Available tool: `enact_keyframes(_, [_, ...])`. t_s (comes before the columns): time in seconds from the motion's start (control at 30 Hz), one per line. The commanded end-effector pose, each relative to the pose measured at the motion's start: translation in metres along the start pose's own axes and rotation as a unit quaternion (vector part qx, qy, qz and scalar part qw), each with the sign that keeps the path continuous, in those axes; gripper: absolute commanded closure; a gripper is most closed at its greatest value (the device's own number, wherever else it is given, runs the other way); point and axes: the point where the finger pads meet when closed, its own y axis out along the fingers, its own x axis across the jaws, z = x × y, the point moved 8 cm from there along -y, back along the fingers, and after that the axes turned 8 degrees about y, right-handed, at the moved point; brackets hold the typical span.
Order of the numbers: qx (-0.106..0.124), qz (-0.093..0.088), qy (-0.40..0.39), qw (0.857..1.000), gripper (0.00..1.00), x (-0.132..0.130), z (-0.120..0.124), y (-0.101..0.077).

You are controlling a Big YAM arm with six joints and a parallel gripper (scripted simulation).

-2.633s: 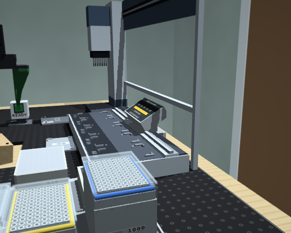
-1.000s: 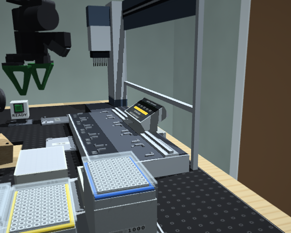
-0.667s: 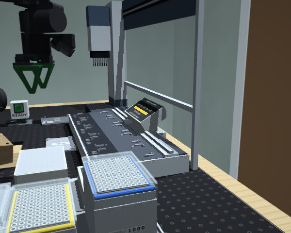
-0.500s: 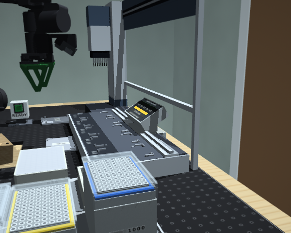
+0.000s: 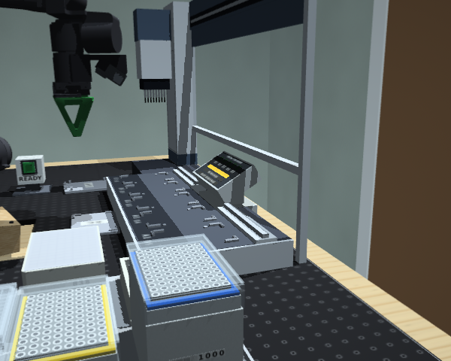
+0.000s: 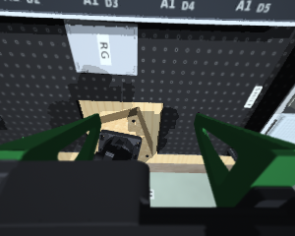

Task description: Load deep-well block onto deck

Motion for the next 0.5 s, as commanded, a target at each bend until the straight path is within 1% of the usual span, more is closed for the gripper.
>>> enact_keyframes(0.0, [-0.007, 0.001, 0.021, 1.0, 0.0, 0.016, -0.002, -0.006])
enact_keyframes(0.1, [-0.014, 0.002, 0.02, 1.0, 0.0, 0.029, -0.01, -0.01])
enact_keyframes(0.17, [-0.014, 0.002, 0.02, 1.0, 0.0, 0.029, -0.01, -0.01])
enact_keyframes(0.27, [-0.034, 0.003, 0.019, 0.999, 0.0, 0.044, -0.022, -0.022])
enact_keyframes(0.3, [-0.038, 0.002, 0.019, 0.999, 0.0, 0.049, -0.026, -0.025])
enact_keyframes(0.4, [-0.035, -0.001, 0.02, 0.999, 0.0, 0.065, -0.03, -0.023])
enact_keyframes(0.47, [-0.033, -0.002, 0.02, 0.999, 0.0, 0.066, -0.03, -0.023])
